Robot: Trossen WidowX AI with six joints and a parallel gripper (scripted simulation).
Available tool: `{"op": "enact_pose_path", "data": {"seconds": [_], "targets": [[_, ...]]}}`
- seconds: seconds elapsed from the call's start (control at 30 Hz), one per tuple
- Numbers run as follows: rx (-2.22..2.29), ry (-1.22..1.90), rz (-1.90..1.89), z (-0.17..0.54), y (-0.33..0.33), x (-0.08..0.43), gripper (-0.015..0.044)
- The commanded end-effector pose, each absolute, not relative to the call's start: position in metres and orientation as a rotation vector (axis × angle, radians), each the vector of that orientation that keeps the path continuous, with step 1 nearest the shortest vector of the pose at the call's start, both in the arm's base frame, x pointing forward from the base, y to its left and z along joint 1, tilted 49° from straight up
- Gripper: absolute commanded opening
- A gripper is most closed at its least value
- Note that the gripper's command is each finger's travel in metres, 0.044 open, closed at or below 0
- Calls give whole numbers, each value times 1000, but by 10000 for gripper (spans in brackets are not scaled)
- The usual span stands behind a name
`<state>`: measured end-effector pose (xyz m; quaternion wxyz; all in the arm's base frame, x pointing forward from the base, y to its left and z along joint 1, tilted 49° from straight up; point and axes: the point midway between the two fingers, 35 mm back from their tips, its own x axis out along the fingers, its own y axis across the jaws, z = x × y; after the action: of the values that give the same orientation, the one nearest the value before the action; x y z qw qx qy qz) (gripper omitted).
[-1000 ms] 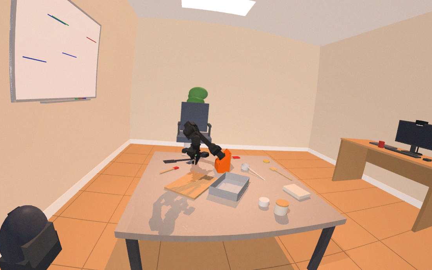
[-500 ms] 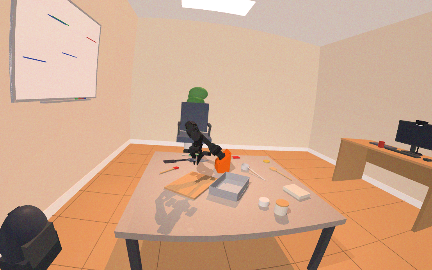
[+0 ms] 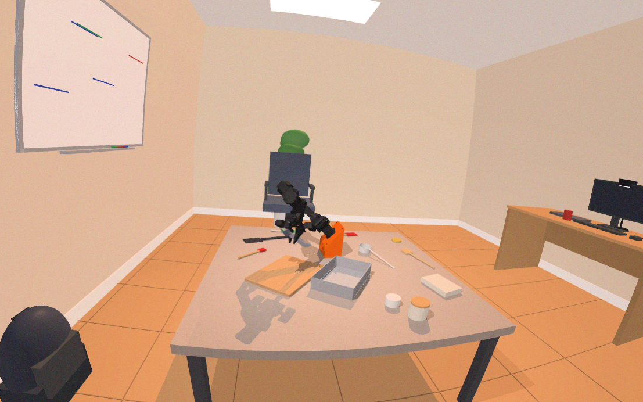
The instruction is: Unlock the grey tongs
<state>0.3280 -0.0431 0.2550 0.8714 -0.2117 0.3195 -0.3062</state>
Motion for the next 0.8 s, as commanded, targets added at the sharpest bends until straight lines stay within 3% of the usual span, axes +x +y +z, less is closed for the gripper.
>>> {"op": "enact_pose_path", "data": {"seconds": [0.0,0.77], "targets": [[-476,598,-618,258,-38,325,-150],[-595,284,-611,267,-32,293,-150]]}}
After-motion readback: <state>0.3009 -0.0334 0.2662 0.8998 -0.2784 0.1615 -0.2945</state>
